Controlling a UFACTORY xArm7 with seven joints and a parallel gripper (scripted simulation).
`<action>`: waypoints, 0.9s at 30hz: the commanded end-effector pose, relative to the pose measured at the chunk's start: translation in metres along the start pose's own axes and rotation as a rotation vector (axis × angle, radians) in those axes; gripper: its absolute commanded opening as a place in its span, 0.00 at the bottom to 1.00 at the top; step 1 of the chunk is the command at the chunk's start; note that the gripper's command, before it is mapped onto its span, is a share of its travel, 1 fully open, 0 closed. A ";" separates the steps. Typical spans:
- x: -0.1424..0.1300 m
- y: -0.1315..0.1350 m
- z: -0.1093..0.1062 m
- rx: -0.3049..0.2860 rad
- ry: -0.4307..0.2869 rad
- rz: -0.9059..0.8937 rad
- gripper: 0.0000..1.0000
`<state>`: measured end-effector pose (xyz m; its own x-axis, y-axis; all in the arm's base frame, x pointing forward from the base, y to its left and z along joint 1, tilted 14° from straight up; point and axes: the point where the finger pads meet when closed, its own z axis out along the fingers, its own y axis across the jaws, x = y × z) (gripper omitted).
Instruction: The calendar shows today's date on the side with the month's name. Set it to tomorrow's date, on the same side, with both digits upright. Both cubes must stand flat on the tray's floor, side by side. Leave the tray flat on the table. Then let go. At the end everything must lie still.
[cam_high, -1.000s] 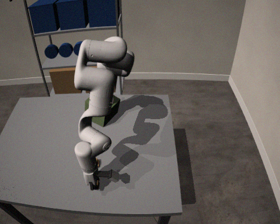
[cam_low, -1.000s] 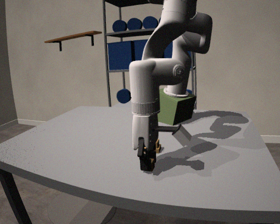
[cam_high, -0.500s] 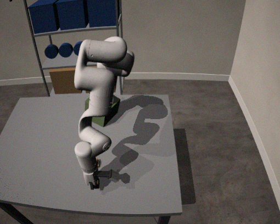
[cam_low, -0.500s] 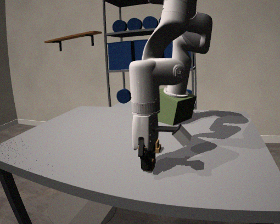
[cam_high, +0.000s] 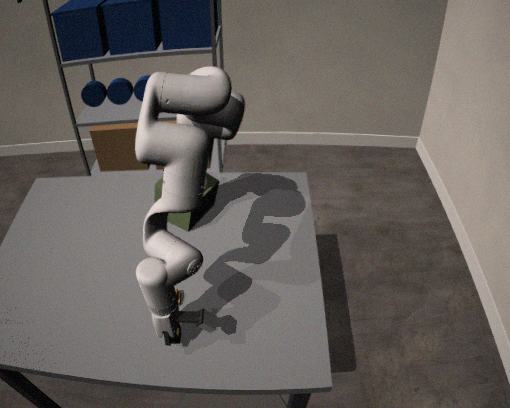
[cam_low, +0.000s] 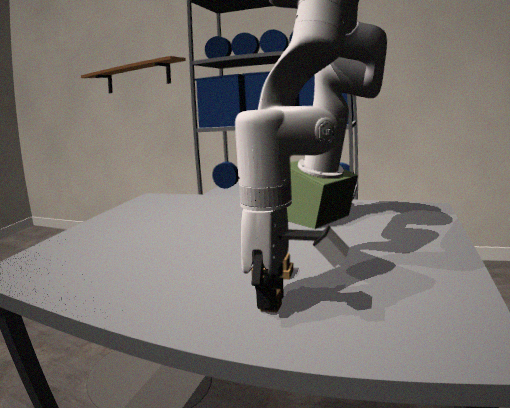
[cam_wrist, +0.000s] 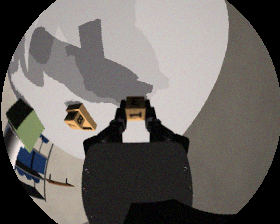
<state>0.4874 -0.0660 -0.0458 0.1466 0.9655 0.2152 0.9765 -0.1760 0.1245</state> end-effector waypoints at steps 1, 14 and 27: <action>0.000 0.002 -0.001 -0.004 -0.001 0.000 0.27; 0.000 0.002 -0.021 -0.004 -0.001 0.000 0.27; 0.000 0.001 -0.094 -0.004 -0.001 0.000 0.27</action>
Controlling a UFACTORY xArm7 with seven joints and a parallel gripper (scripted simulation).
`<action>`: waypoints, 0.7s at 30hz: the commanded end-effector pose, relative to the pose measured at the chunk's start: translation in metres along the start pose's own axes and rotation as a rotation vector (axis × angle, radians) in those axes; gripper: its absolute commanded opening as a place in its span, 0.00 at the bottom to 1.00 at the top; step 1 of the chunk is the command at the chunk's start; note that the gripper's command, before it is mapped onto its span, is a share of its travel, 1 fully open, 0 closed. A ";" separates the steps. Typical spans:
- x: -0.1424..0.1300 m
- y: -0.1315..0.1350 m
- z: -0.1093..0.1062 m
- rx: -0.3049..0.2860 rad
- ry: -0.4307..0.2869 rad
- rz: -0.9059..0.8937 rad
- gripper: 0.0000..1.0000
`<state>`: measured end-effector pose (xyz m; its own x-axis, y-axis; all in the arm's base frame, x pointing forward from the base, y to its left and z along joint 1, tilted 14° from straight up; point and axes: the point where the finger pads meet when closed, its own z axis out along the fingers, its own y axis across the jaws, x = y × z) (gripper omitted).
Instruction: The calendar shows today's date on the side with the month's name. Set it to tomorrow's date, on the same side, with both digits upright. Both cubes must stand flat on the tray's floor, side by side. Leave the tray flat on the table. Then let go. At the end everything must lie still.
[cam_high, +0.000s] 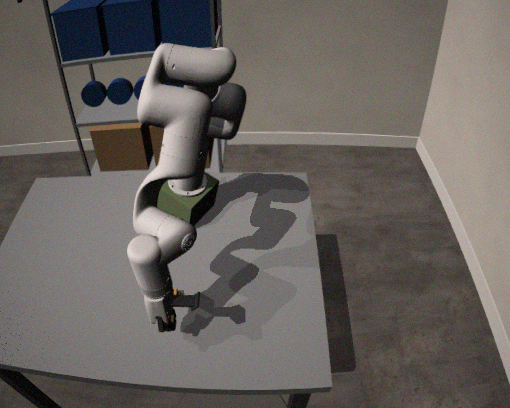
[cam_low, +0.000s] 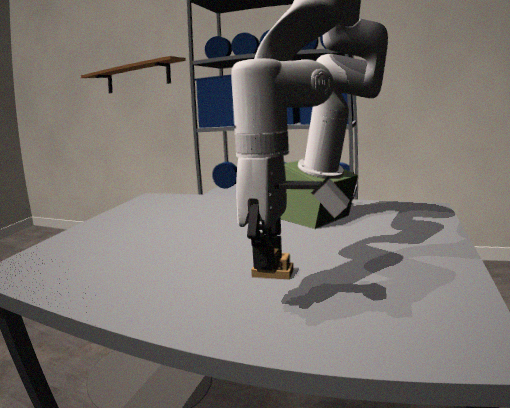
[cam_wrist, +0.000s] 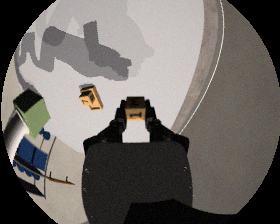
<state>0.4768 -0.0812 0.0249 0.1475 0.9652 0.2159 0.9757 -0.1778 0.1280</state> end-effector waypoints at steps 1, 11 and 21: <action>0.001 0.000 -0.024 0.000 -0.001 -0.001 0.27; 0.001 0.000 -0.028 0.000 -0.001 -0.001 0.27; -0.001 -0.002 -0.029 0.000 -0.003 0.053 0.27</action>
<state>0.4706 -0.0852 0.0506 0.1616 0.9627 0.2169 0.9742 -0.1907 0.1206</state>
